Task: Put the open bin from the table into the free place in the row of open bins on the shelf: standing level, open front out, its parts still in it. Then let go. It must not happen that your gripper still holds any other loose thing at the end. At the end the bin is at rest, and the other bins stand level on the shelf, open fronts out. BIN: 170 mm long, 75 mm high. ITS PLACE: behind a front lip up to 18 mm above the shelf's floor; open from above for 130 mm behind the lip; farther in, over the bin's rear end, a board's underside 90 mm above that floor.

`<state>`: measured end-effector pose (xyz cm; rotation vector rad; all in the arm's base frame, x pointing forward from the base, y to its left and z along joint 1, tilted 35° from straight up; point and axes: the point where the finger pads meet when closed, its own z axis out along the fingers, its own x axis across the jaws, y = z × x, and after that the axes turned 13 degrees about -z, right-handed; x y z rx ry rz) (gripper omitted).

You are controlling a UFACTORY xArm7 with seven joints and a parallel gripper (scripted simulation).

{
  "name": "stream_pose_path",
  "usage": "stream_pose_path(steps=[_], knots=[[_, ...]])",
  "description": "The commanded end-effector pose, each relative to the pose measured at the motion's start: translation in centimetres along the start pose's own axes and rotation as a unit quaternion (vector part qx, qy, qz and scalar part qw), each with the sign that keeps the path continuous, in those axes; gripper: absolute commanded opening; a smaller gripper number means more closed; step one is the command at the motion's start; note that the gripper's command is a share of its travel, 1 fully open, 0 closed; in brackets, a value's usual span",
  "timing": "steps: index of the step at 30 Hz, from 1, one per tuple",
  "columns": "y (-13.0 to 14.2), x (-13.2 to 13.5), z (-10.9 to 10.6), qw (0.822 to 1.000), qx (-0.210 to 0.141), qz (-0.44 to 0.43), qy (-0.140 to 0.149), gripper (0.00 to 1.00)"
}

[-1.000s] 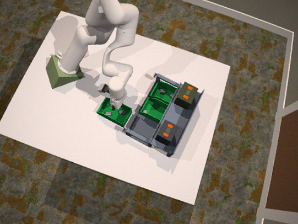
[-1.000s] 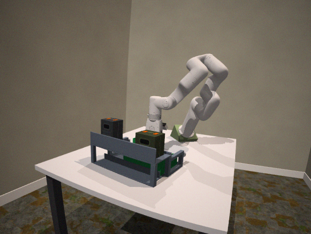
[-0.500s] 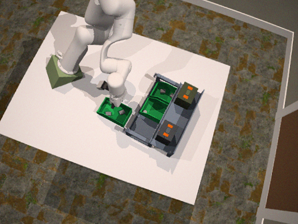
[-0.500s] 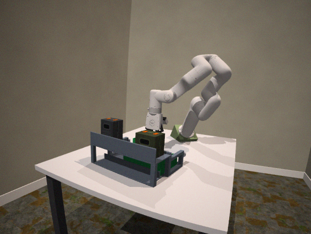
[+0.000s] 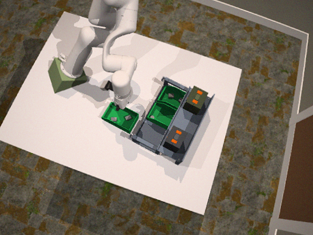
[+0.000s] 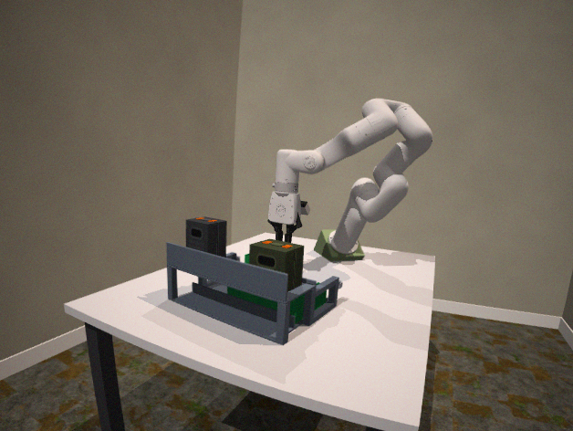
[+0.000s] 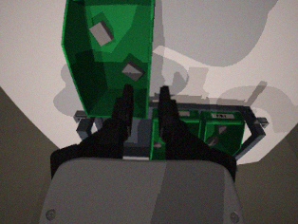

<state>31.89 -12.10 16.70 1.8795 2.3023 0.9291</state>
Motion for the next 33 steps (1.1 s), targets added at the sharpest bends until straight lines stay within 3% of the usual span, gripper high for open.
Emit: stream_pose_path(steps=[1,6,7,23,28,33], knots=[[0.0,0.2,-0.7,1.000,0.001,0.000,0.002,0.28],[0.0,0.2,-0.7,1.000,0.001,0.000,0.002,0.28],[0.0,0.2,-0.6,1.000,0.001,0.000,0.003,0.33],[0.0,0.2,-0.6,1.000,0.001,0.000,0.003,0.33],[2.8,-2.6,-0.8,0.992,0.001,0.129,0.002,0.33],[2.8,-2.6,-0.8,0.992,0.001,0.129,0.002,0.33]])
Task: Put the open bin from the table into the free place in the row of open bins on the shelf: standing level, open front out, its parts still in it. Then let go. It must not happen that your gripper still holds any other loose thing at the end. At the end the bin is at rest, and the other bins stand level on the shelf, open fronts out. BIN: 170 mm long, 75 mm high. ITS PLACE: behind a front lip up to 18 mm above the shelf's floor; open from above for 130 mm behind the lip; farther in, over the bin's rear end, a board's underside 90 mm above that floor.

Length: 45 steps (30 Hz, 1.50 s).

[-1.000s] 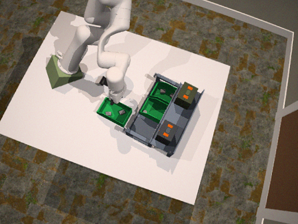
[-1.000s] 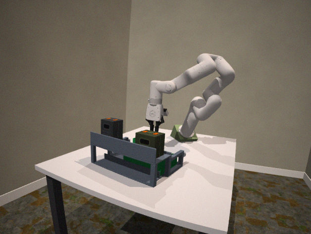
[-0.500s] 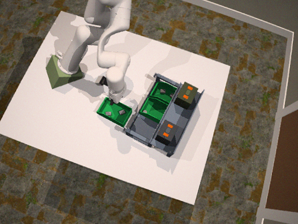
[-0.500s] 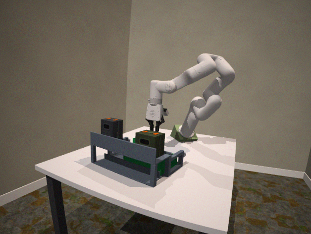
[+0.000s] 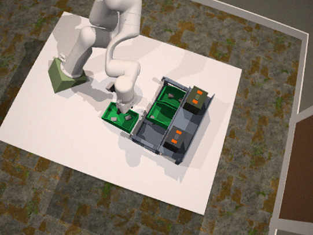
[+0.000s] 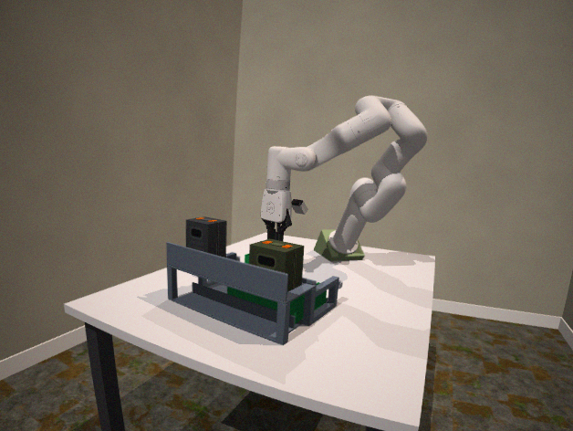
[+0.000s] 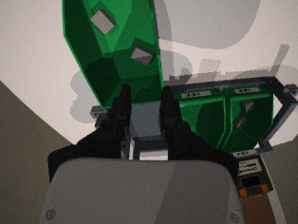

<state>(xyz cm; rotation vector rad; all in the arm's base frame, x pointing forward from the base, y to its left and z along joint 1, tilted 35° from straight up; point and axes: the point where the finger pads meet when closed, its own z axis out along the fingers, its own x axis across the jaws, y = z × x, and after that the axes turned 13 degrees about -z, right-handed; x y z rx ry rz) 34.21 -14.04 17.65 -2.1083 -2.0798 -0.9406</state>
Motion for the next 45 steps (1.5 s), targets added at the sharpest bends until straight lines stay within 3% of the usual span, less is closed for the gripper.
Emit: stream_pose_path(steps=[1,7,12,24,29,41,45], knots=[[0.7,-0.4,0.0,1.000,0.005,0.023,-0.001,0.33],[0.7,-0.4,0.0,1.000,0.005,0.023,-0.001,0.33],[5.3,-3.3,-0.3,0.989,0.005,0.150,-0.001,0.33],[5.3,-3.3,-0.3,0.989,0.005,0.150,-0.001,0.33],[7.0,-4.4,-0.4,0.961,0.004,0.276,-0.002,0.33],[7.0,-4.4,-0.4,0.961,0.004,0.276,-0.002,0.33],[6.3,-4.0,-0.3,0.928,0.003,0.372,-0.002,0.33]])
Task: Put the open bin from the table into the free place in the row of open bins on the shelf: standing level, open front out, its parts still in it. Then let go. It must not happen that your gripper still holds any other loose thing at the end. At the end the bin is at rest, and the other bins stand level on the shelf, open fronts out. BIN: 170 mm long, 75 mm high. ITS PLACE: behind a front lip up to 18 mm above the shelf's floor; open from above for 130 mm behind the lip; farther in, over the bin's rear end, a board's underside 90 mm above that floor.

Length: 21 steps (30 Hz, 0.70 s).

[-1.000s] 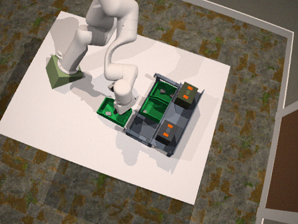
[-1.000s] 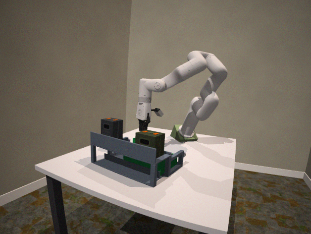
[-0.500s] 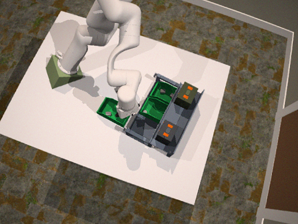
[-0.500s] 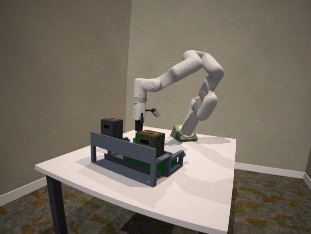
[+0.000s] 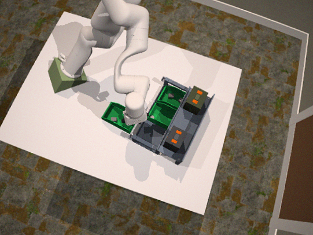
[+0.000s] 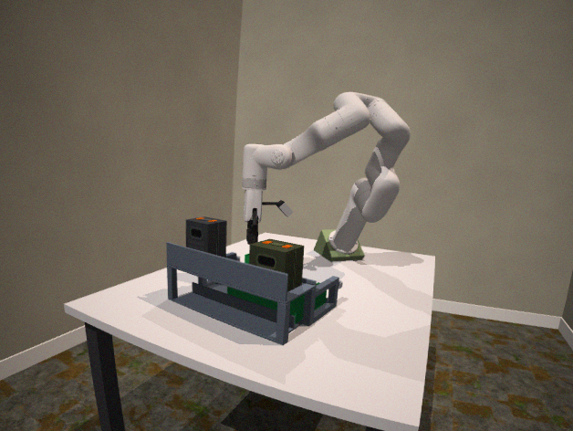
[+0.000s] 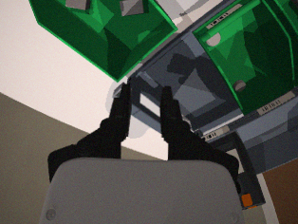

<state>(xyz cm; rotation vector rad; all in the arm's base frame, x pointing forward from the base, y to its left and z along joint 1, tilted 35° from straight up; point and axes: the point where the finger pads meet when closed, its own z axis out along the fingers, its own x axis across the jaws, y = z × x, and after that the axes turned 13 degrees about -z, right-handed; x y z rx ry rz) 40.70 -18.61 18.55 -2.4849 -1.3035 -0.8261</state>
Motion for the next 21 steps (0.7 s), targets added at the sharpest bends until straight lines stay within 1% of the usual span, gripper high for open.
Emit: stream_pose_path(steps=[1,13,15,18,21], knots=[[-0.70,-0.08,-0.14,0.994,-0.002,0.111,-0.001,0.33],[-0.70,-0.08,-0.14,0.994,-0.002,0.111,-0.001,0.33],[-0.90,-0.08,-0.12,0.987,-0.002,0.160,-0.001,0.33],[-1.21,-0.09,-0.11,0.972,-0.002,0.237,-0.001,0.33],[-1.21,-0.09,-0.11,0.972,-0.002,0.237,-0.001,0.33]])
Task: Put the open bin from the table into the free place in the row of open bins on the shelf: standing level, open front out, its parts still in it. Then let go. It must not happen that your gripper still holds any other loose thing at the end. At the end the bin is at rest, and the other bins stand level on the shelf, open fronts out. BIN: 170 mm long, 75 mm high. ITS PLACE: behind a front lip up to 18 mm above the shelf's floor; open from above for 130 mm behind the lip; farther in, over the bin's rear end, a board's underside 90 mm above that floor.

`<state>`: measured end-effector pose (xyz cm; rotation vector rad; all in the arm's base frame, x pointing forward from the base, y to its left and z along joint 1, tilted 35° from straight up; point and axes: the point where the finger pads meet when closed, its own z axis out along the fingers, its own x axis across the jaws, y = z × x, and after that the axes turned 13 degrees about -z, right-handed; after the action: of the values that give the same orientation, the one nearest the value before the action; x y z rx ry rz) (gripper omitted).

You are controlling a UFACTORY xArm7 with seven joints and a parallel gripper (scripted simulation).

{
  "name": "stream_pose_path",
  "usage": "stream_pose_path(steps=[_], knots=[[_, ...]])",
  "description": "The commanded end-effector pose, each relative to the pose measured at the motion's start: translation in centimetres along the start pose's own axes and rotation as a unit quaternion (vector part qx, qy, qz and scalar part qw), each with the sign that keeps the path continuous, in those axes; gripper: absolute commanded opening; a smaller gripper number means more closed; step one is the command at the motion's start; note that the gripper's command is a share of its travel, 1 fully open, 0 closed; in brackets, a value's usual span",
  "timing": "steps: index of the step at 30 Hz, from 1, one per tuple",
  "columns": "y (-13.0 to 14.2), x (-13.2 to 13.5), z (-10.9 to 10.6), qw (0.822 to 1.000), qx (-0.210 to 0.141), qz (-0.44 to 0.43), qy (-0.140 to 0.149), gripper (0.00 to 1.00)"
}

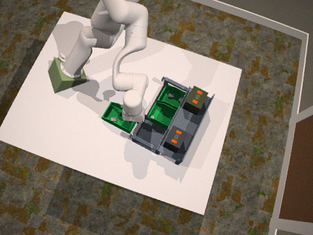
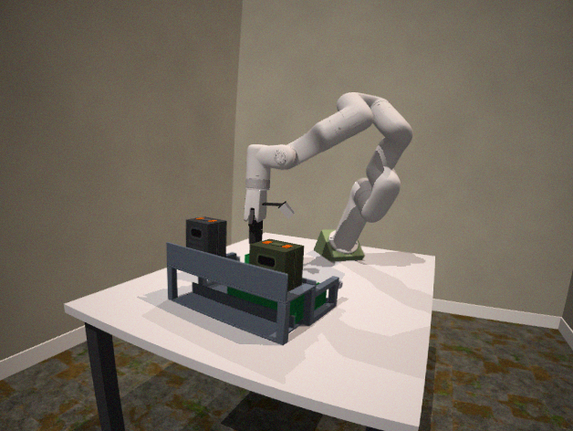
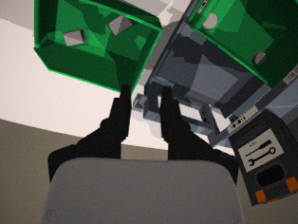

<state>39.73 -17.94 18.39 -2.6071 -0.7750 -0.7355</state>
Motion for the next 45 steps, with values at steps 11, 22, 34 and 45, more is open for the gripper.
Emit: stream_pose_path(steps=[11,22,34,45], knots=[[-0.11,-0.07,-0.16,0.995,-0.003,0.095,-0.004,0.33],[-0.25,-0.14,-0.15,0.985,-0.003,0.173,-0.004,0.33],[-0.37,-0.19,-0.14,0.983,-0.003,0.186,-0.004,0.33],[-0.36,-0.19,-0.14,0.983,-0.003,0.186,-0.004,0.33]])
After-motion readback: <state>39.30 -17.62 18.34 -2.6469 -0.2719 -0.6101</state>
